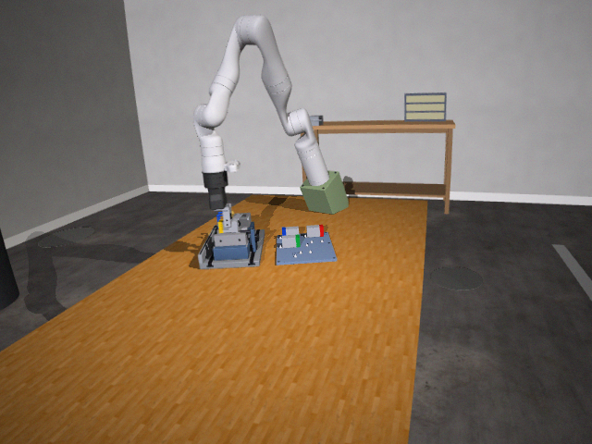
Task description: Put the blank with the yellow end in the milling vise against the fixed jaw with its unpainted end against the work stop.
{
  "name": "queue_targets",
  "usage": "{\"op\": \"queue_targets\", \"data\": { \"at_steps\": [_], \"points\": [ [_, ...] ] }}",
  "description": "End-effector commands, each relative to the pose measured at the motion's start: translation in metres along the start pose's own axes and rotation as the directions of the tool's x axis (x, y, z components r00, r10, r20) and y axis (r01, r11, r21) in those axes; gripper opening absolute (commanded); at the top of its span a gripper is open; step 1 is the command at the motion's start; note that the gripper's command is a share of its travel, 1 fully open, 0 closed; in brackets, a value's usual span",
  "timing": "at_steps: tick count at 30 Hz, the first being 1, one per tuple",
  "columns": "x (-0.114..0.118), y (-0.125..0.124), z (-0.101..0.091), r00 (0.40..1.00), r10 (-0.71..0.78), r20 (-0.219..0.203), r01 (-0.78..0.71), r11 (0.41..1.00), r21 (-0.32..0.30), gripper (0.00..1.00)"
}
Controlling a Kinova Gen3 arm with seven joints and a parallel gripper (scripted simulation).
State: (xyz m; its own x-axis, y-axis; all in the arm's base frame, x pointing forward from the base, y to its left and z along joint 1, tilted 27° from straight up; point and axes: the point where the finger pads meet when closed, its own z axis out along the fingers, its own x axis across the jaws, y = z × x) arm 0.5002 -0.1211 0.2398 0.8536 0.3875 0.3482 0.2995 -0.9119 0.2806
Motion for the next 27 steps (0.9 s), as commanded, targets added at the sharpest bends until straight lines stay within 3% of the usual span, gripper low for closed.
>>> {"op": "queue_targets", "data": {
  "at_steps": [1,27],
  "points": [
    [0.0003,0.0004,-0.0003,1.000,0.000,-0.001,0.000,1.000,-0.001,0.00],
    [0.0004,0.0004,0.0019,1.000,0.000,-0.001,0.000,1.000,-0.001,0.00]
  ]
}}
